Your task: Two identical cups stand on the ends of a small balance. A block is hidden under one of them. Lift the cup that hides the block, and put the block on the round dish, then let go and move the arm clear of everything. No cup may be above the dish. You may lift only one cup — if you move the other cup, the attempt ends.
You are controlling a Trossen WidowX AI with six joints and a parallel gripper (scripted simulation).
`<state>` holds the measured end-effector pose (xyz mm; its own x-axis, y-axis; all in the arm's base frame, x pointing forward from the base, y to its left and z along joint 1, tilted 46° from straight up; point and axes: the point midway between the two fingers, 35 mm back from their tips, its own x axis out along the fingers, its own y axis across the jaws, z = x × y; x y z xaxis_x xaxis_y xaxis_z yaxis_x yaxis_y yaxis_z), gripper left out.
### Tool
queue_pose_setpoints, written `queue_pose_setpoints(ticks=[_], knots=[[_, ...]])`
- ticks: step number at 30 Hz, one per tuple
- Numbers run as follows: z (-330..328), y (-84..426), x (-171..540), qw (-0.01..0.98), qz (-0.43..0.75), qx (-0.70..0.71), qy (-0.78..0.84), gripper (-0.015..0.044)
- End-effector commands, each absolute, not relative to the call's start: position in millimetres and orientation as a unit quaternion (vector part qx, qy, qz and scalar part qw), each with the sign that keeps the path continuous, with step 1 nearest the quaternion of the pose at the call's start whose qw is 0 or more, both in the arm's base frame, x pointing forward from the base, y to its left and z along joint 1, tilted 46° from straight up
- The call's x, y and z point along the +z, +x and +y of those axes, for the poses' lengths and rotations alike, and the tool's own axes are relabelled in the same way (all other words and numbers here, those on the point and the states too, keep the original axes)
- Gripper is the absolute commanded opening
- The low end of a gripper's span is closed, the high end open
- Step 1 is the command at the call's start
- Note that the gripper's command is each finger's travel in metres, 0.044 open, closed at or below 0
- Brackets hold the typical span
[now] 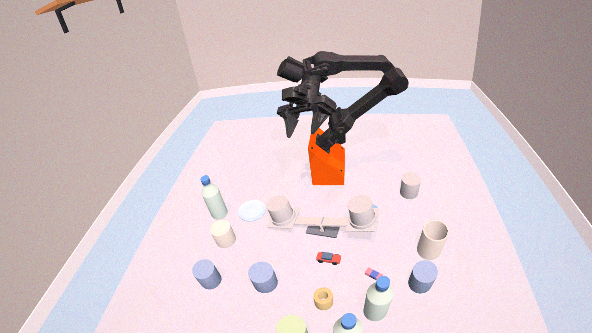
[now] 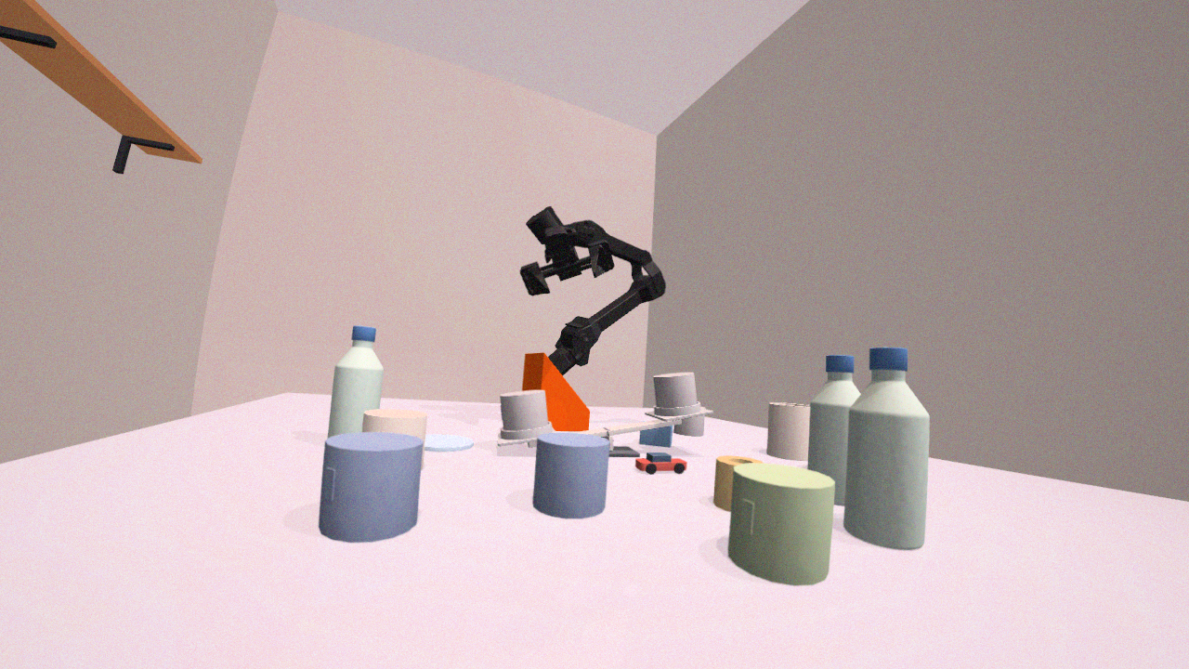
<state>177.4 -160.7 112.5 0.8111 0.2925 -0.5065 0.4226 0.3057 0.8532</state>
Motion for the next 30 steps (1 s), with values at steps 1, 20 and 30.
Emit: queue_pose_setpoints(ticks=[1, 20, 30], knots=[[-140, 178, 117, 0.773, 0.326, -0.021, 0.544, 0.0440], [-78, 174, 123, 0.839, 0.382, 0.076, 0.381, 0.0440], [-95, 190, 109, 0.853, 0.419, 0.155, 0.270, 0.0440]])
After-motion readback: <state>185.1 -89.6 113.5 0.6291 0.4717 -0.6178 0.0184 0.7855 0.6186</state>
